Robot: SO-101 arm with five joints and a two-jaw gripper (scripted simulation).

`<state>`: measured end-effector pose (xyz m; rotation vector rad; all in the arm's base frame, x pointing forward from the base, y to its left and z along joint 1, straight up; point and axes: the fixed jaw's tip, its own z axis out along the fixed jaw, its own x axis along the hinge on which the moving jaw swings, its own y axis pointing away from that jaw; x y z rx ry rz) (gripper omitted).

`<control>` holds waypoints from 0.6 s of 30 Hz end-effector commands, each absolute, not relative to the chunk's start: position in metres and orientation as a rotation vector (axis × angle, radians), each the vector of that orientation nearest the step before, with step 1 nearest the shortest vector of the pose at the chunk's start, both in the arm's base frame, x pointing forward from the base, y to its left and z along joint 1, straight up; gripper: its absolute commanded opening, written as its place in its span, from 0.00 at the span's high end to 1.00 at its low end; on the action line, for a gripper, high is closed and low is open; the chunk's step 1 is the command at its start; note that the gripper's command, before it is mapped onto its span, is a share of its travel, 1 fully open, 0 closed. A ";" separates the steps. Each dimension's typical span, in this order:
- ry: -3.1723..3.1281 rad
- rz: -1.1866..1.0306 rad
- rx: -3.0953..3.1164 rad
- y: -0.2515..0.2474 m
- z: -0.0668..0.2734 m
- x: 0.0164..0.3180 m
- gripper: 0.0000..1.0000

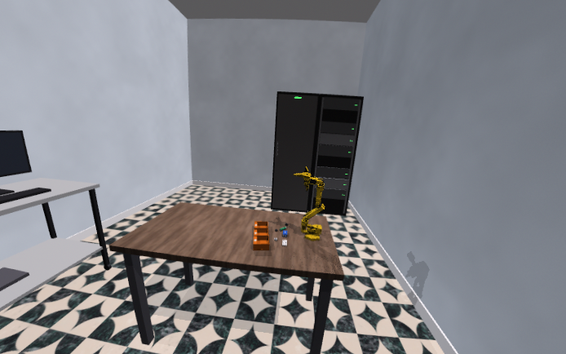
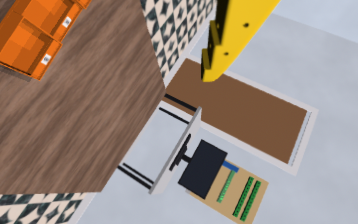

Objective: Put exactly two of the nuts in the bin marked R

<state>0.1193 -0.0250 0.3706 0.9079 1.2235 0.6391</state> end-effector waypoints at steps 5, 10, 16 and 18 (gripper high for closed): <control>1.288 0.586 0.900 -0.028 0.363 0.132 0.00; 1.342 0.541 0.892 -0.030 0.356 0.142 0.00; 1.385 0.504 0.885 -0.032 0.351 0.151 0.00; 1.400 0.500 0.893 -0.032 0.347 0.150 0.00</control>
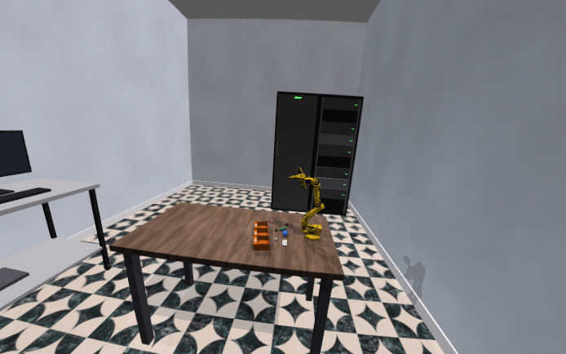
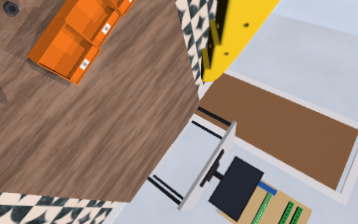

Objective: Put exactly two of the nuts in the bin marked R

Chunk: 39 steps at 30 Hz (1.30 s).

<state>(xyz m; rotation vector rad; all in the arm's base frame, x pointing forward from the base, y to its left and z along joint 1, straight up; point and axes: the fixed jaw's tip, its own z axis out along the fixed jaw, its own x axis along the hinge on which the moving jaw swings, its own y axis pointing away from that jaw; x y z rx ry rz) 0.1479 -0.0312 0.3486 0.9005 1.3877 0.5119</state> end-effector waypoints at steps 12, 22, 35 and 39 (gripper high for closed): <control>1.533 0.397 0.862 -0.036 0.327 0.172 0.00; 1.622 0.345 0.851 -0.038 0.311 0.180 0.00; 1.750 0.269 0.825 -0.041 0.288 0.193 0.00; 1.796 0.240 0.806 -0.042 0.280 0.197 0.00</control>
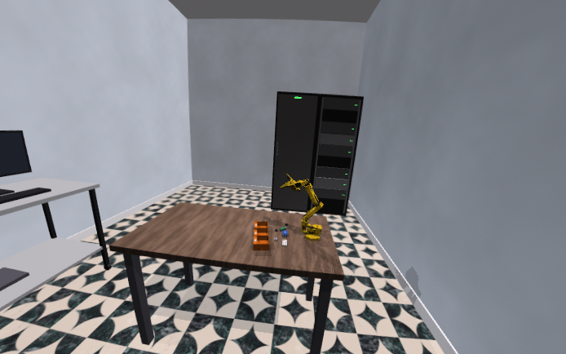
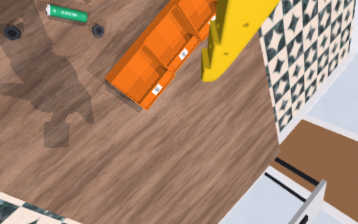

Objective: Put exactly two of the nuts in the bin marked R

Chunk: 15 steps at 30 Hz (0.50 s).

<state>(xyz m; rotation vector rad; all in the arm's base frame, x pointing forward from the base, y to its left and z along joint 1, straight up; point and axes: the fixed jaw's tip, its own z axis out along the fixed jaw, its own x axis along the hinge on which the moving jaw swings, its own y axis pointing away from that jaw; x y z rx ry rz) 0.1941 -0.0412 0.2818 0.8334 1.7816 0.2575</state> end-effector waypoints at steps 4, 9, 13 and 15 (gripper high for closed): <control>1.841 0.211 0.786 -0.043 0.272 0.201 0.00; 1.886 0.181 0.765 -0.044 0.263 0.205 0.00; 1.929 0.172 0.769 -0.044 0.255 0.206 0.00; 1.952 0.159 0.757 -0.044 0.250 0.207 0.00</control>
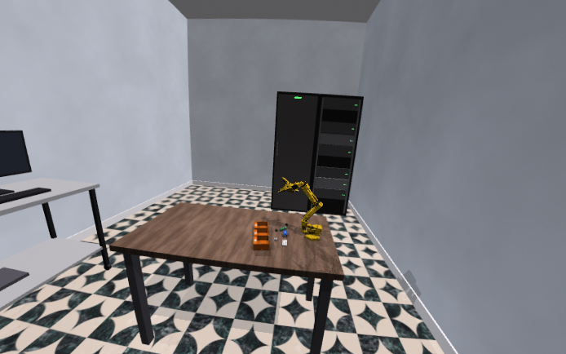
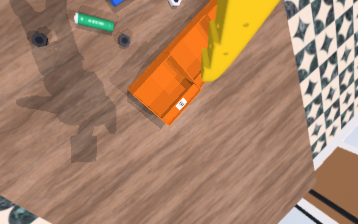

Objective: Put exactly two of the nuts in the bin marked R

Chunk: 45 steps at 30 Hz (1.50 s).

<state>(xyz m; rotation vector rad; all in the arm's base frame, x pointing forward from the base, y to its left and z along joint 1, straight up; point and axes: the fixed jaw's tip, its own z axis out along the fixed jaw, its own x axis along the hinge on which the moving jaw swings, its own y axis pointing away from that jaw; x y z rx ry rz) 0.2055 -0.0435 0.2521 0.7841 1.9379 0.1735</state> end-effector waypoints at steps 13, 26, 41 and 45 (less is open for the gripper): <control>2.086 0.097 0.709 -0.045 0.224 0.212 0.00; 2.213 0.027 0.605 -0.045 0.199 0.215 0.00; 2.337 -0.023 0.510 -0.045 0.175 0.214 0.00; 2.361 -0.037 0.481 -0.045 0.170 0.214 0.00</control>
